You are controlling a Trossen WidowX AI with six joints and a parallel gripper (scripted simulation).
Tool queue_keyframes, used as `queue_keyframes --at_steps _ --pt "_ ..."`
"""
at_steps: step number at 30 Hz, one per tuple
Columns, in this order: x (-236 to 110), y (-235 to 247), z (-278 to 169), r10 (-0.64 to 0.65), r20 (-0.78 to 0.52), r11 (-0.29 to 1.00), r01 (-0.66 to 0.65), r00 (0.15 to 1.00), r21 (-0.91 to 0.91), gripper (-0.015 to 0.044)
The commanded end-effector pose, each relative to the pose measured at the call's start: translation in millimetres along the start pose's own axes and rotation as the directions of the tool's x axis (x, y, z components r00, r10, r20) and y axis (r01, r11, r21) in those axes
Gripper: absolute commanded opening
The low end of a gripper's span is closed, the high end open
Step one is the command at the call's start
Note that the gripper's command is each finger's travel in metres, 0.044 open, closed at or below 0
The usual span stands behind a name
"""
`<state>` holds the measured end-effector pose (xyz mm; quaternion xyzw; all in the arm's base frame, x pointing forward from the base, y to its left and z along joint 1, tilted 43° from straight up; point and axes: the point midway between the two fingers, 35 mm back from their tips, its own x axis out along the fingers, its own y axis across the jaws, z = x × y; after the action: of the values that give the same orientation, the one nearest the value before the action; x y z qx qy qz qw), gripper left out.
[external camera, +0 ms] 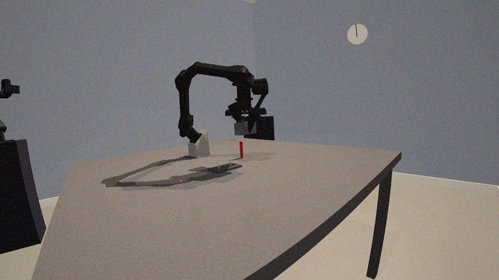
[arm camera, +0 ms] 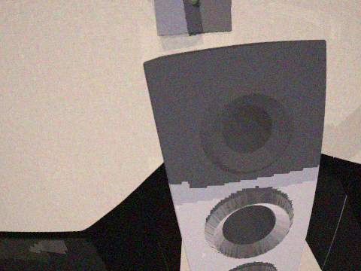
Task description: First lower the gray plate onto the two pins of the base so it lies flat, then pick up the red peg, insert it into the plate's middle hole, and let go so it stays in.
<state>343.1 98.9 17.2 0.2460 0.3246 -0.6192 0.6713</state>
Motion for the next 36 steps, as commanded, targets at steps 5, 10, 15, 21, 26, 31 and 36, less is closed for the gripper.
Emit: queue_keyframes --at_steps 5,10,15,21,26,31,36 --pt "9.9 3.4 23.3 0.010 -0.006 1.000 -0.010 1.000 0.017 0.0000" --pt "18.4 4.1 37.3 0.011 -0.008 1.000 -0.011 1.000 0.024 0.0000" --pt "26.8 3.9 51.4 0.012 -0.008 0.999 -0.011 1.000 0.032 0.0000" --pt "37.0 2.5 68.1 0.012 -0.006 0.999 -0.012 1.000 0.043 0.0000" --pt "45.5 0.4 82.0 0.012 -0.003 0.999 -0.011 1.000 0.051 0.0000" --pt "54.0 -2.6 95.8 0.011 0.001 0.998 -0.011 1.000 0.060 0.0000" --pt "62.4 -6.4 109.4 0.009 0.007 0.998 -0.009 1.000 0.069 0.0000"
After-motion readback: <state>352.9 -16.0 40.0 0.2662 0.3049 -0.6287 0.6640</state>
